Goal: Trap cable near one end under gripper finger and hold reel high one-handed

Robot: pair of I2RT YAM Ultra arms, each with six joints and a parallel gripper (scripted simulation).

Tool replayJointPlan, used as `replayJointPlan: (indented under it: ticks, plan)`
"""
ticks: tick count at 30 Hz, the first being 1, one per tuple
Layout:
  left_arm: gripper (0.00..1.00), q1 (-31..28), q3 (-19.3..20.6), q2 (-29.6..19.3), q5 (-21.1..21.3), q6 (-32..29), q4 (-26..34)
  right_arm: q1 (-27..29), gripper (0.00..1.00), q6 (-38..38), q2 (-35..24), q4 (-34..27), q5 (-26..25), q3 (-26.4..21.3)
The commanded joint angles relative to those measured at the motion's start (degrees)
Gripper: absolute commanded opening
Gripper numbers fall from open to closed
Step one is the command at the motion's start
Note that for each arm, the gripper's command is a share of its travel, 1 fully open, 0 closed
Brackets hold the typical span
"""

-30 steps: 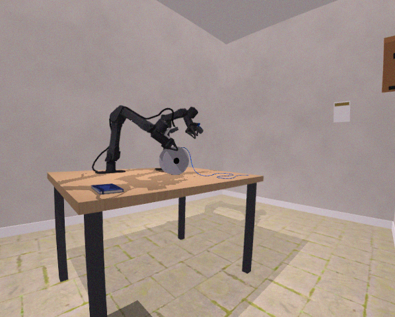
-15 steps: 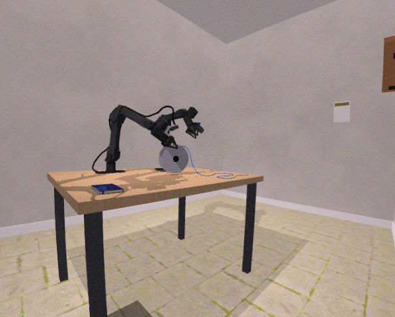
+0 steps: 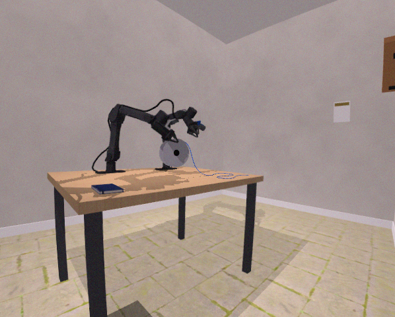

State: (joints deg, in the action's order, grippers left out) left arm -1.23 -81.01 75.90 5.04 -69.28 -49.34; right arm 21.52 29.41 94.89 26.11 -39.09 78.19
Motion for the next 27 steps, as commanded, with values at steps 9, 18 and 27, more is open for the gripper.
replayJointPlan:
  ticks: [9,18,27]
  plan:
    - [0.30,0.63,3.94,-4.52,-2.56,15.24,10.61,-0.67,0.00,-0.26,-0.51,6.37,-1.69,8.24]
    - [0.30,0.74,7.60,-7.21,-3.48,26.82,18.54,-0.68,0.00,-0.14,-0.22,8.74,-1.71,10.98]
    - [0.30,0.83,10.80,-9.59,-4.11,37.06,25.46,-0.70,0.00,-0.07,0.06,8.70,-1.72,11.76]
